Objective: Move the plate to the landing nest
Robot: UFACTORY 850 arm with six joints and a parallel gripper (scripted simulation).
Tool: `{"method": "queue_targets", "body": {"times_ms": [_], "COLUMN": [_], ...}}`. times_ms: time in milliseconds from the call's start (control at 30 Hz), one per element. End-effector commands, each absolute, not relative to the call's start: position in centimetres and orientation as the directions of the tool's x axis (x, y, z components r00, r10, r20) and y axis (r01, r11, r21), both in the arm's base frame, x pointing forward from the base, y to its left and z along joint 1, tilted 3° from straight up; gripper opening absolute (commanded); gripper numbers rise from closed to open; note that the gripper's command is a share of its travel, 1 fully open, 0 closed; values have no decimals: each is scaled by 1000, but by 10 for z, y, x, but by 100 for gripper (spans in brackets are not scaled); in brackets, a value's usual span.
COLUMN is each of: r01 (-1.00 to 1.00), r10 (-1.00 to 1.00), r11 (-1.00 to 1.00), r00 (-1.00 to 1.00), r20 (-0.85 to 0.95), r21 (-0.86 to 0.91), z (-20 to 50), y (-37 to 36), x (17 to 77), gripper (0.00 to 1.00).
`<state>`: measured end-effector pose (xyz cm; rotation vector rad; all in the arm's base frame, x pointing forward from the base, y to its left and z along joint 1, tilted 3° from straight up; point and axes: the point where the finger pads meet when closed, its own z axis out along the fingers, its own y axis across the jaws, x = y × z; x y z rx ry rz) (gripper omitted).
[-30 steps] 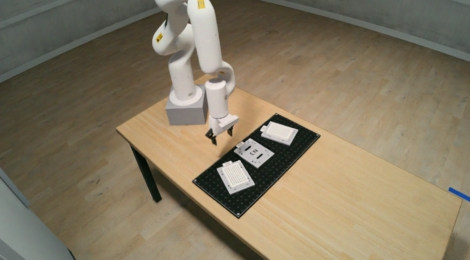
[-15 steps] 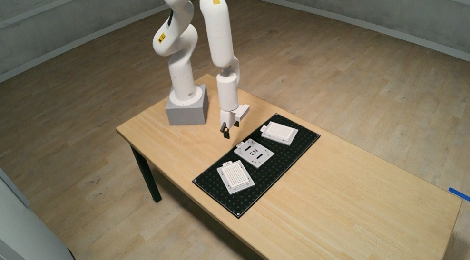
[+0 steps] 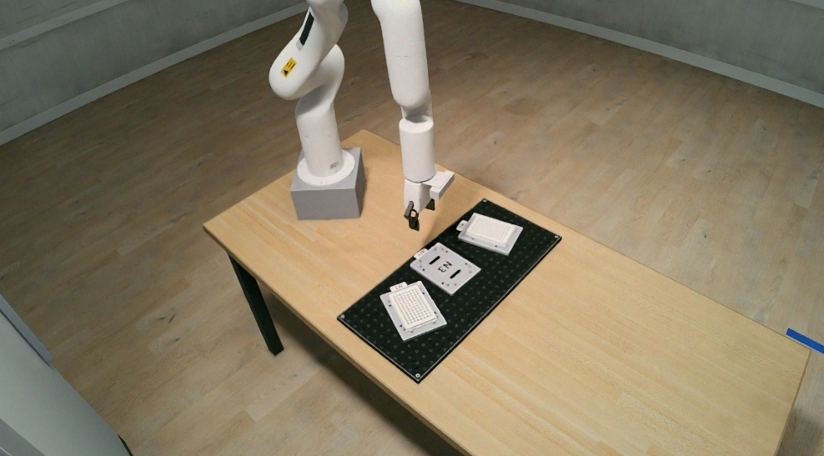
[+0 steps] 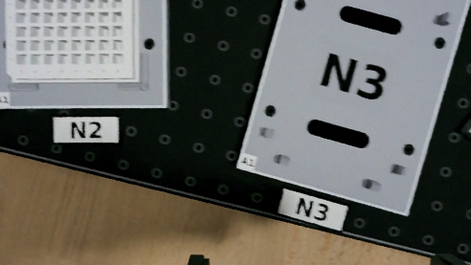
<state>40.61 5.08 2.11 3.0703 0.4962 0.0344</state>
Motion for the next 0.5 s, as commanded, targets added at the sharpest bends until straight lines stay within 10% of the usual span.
{"method": "queue_targets", "body": {"times_ms": [0,467], "r01": [314,314], "r10": [315,315], "r11": [-948,-948], "r00": [949,949], "r20": [29,29], "r21": [53,52], "z": [20,18], "y": [71,131], "x": [405,399], "gripper": [100,100]}}
